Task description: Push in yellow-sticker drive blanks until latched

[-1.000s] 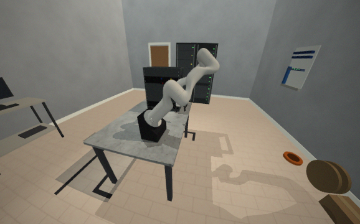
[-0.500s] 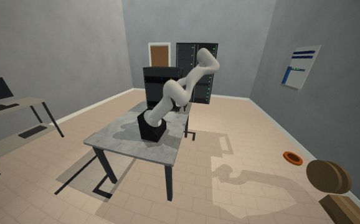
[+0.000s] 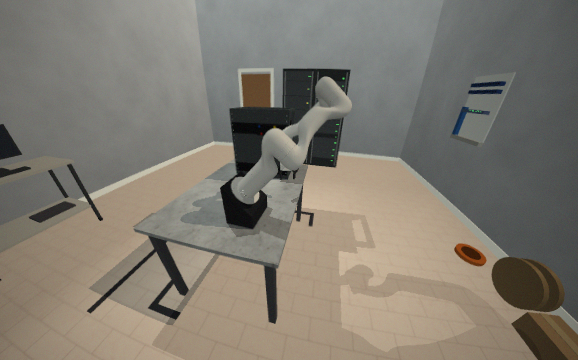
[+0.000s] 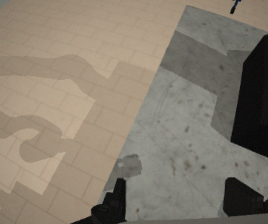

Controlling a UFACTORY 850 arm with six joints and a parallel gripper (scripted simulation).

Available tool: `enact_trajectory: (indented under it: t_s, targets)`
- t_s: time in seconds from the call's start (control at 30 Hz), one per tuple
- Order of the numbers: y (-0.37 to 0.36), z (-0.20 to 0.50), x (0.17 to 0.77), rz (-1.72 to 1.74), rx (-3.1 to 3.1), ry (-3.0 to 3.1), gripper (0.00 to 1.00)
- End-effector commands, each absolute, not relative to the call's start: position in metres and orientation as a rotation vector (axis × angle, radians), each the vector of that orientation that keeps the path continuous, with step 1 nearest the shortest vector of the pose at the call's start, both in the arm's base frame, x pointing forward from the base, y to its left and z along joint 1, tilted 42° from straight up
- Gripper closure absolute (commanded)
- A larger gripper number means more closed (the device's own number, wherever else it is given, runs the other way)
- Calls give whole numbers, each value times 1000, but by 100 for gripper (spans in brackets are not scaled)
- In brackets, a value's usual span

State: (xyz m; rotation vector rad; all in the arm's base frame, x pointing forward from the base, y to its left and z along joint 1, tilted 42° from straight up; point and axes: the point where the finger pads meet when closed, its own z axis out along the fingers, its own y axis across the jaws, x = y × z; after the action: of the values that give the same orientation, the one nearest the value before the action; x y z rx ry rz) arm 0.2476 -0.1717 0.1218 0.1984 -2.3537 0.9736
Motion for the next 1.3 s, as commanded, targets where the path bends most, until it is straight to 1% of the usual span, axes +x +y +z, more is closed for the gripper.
enact_trajectory:
  t_s: [0.0, 0.23, 0.7, 0.77, 1.27]
  targets:
    - [-162, 115, 246, 929, 223, -2366, 0]
    - [-147, 106, 242, 864, 260, -2383, 0]
    - [-82, 70, 228, 599, 420, -2456, 0]
    - [-82, 70, 228, 599, 420, -2456, 0]
    - [15, 24, 216, 255, 688, -2580, 0]
